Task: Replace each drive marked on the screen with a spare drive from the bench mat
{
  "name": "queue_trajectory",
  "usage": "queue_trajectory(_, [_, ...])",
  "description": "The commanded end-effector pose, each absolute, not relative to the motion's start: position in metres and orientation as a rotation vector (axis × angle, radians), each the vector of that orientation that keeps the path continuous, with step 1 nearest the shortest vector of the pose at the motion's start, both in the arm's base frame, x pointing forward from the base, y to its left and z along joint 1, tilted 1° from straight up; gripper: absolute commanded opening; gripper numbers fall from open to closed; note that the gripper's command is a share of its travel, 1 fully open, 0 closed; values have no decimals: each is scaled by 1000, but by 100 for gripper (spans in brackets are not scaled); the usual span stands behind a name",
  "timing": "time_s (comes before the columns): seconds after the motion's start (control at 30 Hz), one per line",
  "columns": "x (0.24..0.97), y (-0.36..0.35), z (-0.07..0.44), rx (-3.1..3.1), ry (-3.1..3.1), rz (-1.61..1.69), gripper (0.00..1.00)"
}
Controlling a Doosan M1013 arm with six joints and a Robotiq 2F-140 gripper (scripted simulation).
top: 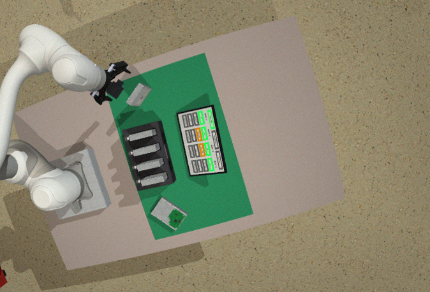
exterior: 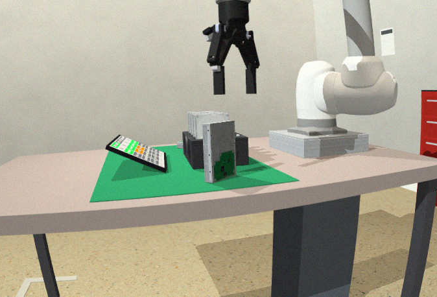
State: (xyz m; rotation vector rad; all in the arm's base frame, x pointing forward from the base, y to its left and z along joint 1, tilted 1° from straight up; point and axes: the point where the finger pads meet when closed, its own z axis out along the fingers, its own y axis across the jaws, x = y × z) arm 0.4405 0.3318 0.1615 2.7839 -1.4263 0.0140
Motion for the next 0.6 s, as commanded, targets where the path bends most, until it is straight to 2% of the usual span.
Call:
queue_trajectory(0.0, [440,332,162,2789,-1427,-2,89])
queue_trajectory(0.03, [440,332,162,2789,-1427,-2,89])
queue_trajectory(0.07, [440,332,162,2789,-1427,-2,10])
queue_trajectory(0.57, [440,332,162,2789,-1427,-2,10])
